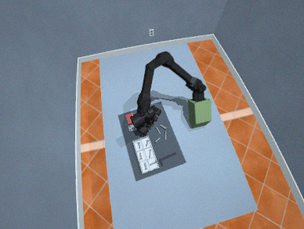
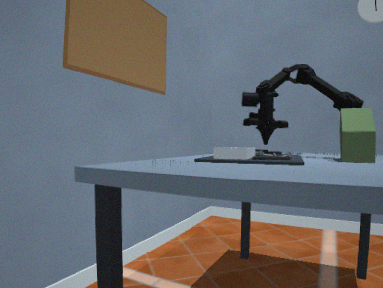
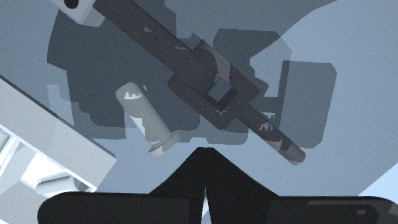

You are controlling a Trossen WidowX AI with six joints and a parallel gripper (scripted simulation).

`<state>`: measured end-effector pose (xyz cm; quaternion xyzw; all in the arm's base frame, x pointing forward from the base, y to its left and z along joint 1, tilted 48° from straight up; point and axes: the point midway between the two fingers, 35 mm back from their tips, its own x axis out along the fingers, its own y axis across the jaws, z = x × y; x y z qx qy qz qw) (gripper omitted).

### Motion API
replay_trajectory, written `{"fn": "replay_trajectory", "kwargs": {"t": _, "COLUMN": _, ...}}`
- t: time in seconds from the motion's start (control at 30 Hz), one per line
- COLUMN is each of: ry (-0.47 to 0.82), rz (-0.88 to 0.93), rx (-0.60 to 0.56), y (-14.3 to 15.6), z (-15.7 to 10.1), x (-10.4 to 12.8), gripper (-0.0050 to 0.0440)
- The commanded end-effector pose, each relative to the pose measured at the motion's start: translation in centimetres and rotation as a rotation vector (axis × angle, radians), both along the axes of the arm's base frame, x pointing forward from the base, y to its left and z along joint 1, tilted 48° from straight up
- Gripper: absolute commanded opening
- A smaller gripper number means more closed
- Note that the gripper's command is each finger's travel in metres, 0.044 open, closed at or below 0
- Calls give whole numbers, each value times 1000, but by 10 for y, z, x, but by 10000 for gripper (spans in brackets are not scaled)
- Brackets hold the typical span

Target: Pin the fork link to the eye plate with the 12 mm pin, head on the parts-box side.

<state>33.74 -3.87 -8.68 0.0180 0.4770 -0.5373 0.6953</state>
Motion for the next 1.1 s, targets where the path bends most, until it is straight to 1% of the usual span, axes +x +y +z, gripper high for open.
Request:
{"fn": "replay_trajectory", "kwargs": {"t": 0.0, "ry": -204, "rz": -205, "rx": -19, "y": 9, "z": -5, "x": -2, "gripper": -50}}
{"fn": "replay_trajectory", "kwargs": {"t": 0.13, "ry": -384, "rz": -375, "rx": -32, "y": 13, "z": -9, "x": -5, "gripper": -50}}
{"fn": "replay_trajectory", "kwargs": {"t": 0.27, "ry": -459, "rz": -445, "rx": -35, "y": 15, "z": -11, "x": -6, "gripper": -50}}
{"fn": "replay_trajectory", "kwargs": {"t": 0.57, "ry": -480, "rz": -458, "rx": -31, "y": 16, "z": -9, "x": -5, "gripper": -50}}
{"fn": "replay_trajectory", "kwargs": {"t": 1.07, "ry": -478, "rz": -457, "rx": -31, "y": 15, "z": -9, "x": -5, "gripper": -50}}
